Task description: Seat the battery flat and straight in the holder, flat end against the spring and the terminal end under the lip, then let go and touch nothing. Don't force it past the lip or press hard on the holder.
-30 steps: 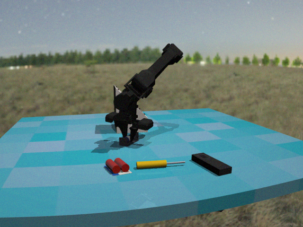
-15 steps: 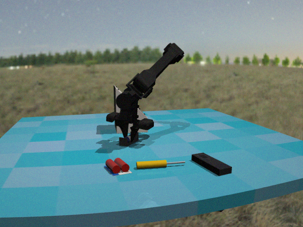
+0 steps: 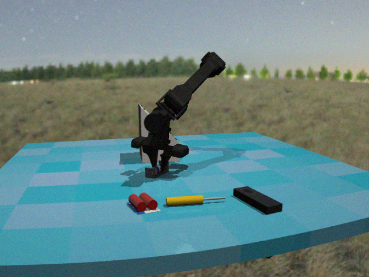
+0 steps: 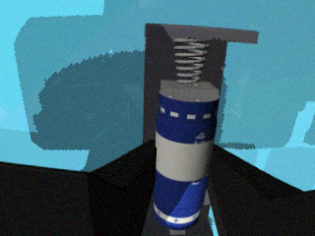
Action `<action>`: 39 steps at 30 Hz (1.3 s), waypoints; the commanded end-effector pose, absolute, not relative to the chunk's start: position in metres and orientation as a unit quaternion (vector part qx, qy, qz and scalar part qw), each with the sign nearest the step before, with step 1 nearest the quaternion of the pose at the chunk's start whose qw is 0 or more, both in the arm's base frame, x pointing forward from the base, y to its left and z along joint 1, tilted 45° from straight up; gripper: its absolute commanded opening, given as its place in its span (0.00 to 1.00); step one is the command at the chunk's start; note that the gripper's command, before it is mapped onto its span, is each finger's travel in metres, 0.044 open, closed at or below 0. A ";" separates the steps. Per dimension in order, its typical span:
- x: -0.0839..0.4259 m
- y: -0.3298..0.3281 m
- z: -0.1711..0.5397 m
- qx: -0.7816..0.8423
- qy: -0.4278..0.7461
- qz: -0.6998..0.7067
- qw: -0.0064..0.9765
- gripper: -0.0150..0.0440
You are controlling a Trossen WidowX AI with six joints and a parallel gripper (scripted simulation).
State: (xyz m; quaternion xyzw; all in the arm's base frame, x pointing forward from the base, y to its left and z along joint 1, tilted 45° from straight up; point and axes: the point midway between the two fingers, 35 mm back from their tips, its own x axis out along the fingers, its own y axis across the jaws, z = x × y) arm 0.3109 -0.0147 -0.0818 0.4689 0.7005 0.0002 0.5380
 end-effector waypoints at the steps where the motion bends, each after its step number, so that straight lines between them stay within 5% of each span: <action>1: 0.309 -0.013 -0.081 0.469 0.700 0.000 0.539 0.40; 15: 0.309 -0.013 -0.081 0.469 0.700 0.000 0.538 0.40; 19: 0.309 -0.013 -0.081 0.469 0.700 0.000 0.538 0.57; 34: 0.308 -0.024 -0.070 0.468 0.700 0.000 0.539 0.57; 39: 0.304 -0.049 -0.046 0.469 0.700 -0.002 0.539 0.79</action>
